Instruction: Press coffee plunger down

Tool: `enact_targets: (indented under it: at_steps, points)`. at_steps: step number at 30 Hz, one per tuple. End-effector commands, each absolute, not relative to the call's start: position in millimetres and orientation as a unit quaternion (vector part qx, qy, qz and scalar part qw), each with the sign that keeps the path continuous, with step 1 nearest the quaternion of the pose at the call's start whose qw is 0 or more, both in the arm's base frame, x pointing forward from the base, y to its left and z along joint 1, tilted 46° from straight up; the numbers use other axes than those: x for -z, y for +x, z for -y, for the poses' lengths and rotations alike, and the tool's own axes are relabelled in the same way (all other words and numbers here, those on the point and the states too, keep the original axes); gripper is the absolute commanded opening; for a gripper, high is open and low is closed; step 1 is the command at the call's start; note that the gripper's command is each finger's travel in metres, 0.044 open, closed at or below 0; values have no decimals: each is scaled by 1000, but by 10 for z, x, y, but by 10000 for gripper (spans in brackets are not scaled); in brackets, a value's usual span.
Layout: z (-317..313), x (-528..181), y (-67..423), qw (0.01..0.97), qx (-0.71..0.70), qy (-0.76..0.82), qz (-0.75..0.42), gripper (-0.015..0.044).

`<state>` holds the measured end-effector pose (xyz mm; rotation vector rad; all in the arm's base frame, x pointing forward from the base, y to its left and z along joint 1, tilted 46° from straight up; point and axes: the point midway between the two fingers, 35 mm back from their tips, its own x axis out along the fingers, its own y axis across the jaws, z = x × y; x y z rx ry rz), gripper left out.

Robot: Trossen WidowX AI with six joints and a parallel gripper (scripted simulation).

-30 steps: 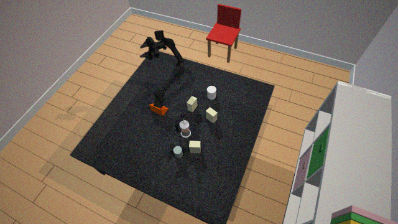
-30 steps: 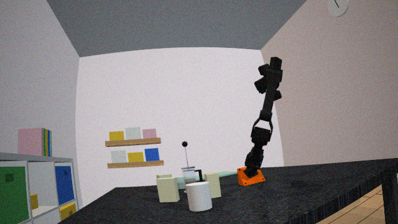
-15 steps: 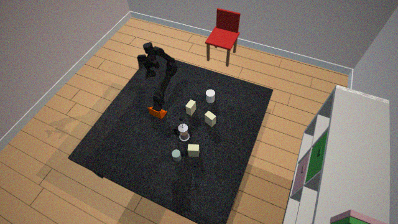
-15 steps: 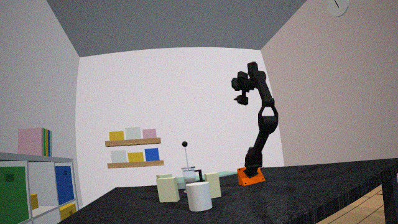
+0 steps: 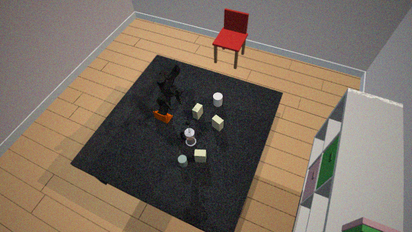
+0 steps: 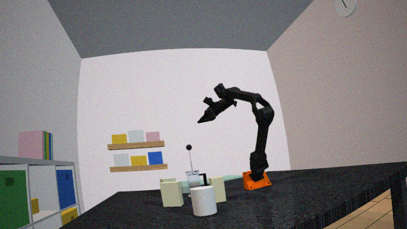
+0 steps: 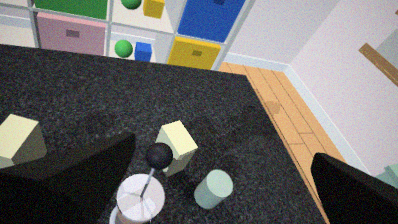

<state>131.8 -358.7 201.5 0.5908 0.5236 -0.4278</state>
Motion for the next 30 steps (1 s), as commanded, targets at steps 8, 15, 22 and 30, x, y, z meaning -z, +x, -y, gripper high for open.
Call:
enact_targets:
  at_steps: [8, 15, 22, 30]
  points:
    - [3236, -1554, 1894, 861, 130, 436, -225, 440]
    - [2974, -1245, 1949, 859, 135, 438, -227, 440]
    - [2981, -1210, 2008, 859, 135, 438, -227, 440]
    - [2988, -1146, 2120, 860, 135, 437, -227, 440]
